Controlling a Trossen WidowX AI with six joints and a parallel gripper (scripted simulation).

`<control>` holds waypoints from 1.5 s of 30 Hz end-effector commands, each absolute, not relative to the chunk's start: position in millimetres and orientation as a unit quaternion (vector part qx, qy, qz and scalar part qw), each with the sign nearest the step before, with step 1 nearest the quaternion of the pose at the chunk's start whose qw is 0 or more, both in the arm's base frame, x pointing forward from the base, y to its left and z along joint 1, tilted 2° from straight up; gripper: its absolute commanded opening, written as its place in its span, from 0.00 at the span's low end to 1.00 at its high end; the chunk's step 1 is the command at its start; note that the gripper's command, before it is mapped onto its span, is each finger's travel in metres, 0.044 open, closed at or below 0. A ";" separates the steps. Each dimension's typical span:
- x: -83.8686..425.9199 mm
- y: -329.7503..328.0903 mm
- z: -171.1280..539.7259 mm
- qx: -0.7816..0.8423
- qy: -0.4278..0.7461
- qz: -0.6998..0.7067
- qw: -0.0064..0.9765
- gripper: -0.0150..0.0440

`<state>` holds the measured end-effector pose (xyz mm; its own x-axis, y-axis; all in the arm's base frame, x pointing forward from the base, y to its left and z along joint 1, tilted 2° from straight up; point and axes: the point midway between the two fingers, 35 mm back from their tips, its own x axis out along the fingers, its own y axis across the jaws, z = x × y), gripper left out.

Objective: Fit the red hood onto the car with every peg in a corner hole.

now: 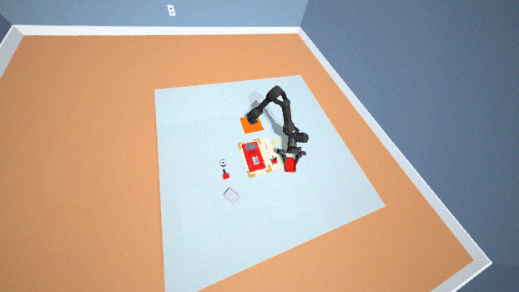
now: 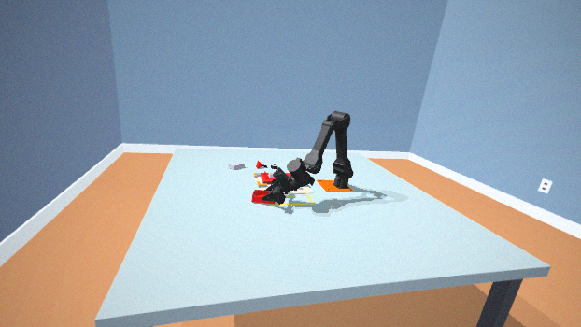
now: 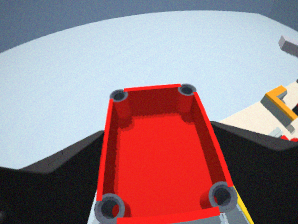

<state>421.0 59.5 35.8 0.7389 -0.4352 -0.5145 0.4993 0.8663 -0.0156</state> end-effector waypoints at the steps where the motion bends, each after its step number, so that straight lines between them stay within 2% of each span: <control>1: 426.4 61.3 64.3 0.071 0.247 -0.249 0.934 0.28; 8: 424.4 60.4 98.6 0.072 0.247 -0.249 0.934 0.25; 26: 423.8 60.2 97.7 0.060 0.250 -0.246 0.934 0.25; 45: 423.4 60.1 96.1 -0.182 0.305 -0.173 0.919 0.25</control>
